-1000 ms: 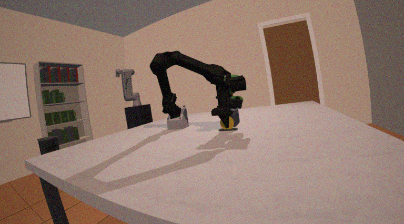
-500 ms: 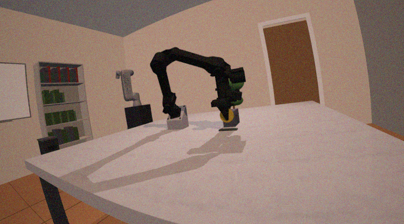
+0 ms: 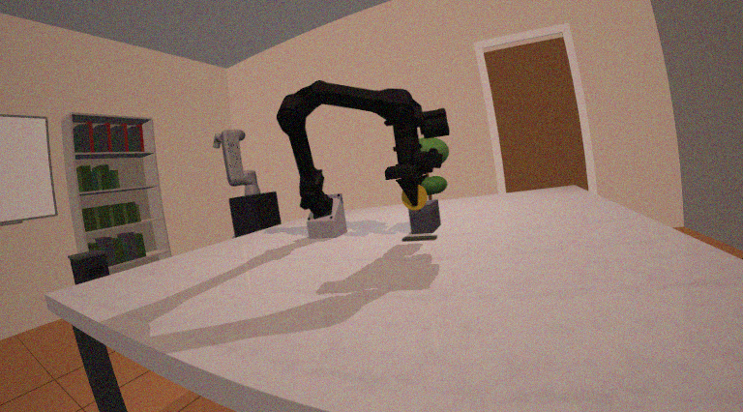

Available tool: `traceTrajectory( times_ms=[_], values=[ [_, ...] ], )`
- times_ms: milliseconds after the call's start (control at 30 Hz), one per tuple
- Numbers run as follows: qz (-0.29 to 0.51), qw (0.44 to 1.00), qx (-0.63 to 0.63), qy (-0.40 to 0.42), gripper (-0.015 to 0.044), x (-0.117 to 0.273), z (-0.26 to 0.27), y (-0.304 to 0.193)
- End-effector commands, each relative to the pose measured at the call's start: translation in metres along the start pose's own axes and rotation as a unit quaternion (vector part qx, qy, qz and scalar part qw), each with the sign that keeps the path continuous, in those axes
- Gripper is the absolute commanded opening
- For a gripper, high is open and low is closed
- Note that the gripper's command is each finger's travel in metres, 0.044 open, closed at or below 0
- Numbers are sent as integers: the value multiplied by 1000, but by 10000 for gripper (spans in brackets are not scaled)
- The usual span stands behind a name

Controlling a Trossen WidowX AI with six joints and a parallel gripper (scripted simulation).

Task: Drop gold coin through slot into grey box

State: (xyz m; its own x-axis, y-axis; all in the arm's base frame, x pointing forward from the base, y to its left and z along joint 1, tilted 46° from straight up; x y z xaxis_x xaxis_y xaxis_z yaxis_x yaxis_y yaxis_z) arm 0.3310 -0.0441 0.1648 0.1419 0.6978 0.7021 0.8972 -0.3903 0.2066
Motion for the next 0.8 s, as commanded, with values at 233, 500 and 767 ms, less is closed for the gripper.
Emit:
traceTrajectory(
  times_ms=[233,500,767],
  values=[
    [-2,1000,-14,2,0,22,-1,-1],
    [-1,989,-147,2,0,22,0,-1],
    [-1,960,-281,3,0,22,1,0]
  ],
)
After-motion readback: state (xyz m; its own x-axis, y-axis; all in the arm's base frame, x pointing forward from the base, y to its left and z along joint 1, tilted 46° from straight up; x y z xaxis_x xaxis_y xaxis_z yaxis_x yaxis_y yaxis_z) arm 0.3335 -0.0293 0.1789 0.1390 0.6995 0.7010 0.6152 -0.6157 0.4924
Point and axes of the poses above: the point midway between the two fingers, 35 mm back from their tips, its own x axis back along the fingers, its own z axis across the jaws, y = z × x, the point moved 10 cm from there along x, back along the fingers, and after that the axes turned 15 degrees about -x, right-handed, at the moved point
